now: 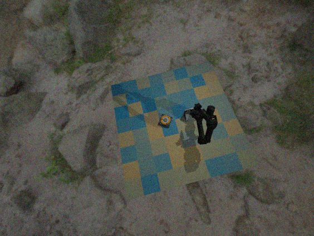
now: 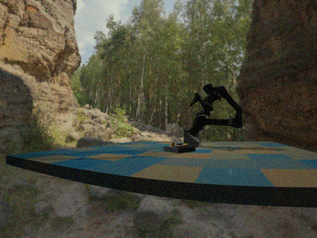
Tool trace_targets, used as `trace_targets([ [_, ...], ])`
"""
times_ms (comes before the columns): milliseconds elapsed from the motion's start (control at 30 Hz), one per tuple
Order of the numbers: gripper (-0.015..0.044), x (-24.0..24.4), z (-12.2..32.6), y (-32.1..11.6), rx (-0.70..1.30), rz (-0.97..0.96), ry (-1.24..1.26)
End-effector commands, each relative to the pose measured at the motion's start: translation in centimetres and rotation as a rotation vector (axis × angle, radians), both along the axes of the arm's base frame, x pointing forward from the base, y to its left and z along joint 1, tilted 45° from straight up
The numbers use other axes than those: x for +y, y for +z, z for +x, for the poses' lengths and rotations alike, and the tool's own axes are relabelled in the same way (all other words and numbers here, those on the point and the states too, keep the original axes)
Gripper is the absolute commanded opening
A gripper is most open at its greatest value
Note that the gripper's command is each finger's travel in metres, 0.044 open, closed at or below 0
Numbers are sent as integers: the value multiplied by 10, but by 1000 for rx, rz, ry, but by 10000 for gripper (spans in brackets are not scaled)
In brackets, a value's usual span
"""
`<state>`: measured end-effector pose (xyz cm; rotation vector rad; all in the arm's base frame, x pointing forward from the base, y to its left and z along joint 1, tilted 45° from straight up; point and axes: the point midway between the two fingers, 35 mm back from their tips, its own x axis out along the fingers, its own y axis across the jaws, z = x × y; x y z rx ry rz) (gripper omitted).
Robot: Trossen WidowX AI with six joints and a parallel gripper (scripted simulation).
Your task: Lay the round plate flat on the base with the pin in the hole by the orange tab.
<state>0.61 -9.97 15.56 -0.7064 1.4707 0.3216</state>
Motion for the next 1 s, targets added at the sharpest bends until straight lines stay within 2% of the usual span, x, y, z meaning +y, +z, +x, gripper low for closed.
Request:
trace_targets([
  [0, 374, -1, 1, 0, -5, 4, -1],
  [300, 137, -47, 52, 5, -159, 195, -57],
  [467, 6, -70, 105, -3, -195, 328, -67],
  [567, 0, -71, 125, -8, -199, 390, -89],
  [767, 0, -62, 199, -33, -151, 610, -186],
  [833, 0, -60, 207, -37, -142, 632, -200],
  [967, 0, -41, 253, -60, -71, 749, -289],
])
